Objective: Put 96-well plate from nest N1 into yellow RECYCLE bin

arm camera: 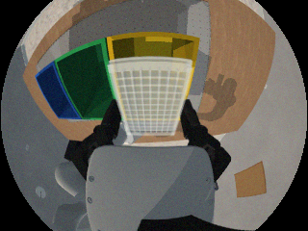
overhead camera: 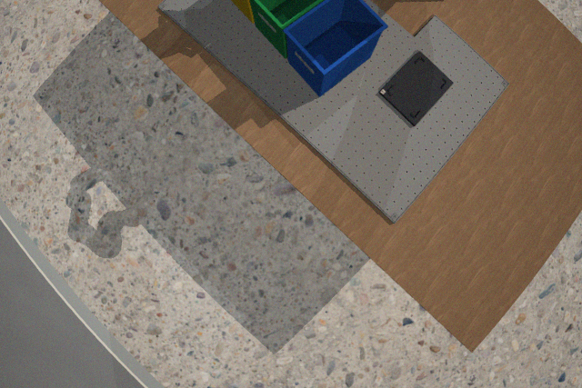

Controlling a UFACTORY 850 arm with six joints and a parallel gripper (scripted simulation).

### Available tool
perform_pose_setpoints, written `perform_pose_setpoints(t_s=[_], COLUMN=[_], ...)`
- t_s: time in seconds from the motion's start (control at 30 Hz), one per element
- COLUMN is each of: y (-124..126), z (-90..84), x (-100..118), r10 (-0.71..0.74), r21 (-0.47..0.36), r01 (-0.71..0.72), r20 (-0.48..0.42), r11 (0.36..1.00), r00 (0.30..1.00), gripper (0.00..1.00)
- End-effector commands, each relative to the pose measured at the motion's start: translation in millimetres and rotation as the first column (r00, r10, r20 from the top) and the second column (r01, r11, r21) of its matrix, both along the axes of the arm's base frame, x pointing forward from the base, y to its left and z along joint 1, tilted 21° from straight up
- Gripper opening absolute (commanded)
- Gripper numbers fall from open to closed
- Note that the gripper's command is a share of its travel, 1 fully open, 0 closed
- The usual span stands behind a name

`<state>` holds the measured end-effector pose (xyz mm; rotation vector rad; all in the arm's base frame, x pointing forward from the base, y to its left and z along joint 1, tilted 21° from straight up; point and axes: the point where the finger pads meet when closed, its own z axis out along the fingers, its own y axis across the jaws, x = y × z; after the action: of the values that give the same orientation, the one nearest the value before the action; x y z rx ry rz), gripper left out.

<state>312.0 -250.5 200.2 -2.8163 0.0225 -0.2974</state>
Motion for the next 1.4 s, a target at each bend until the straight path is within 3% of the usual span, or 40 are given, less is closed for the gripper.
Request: perform_pose_setpoints(t_s=[0.0,1.13,1.37], y=[-6,-4,0], z=[-0.8,-0.4,-11.2], x=[2,2,4], r10=[0.000,0.000,0.000], r21=[-0.001,-0.001,-0.001], r01=[0.000,0.000,0.000], r20=[0.001,0.001,0.001], r11=[1.000,1.000,1.000], r00=[1.000,1.000,1.000], gripper=[0.00,0.00,0.00])
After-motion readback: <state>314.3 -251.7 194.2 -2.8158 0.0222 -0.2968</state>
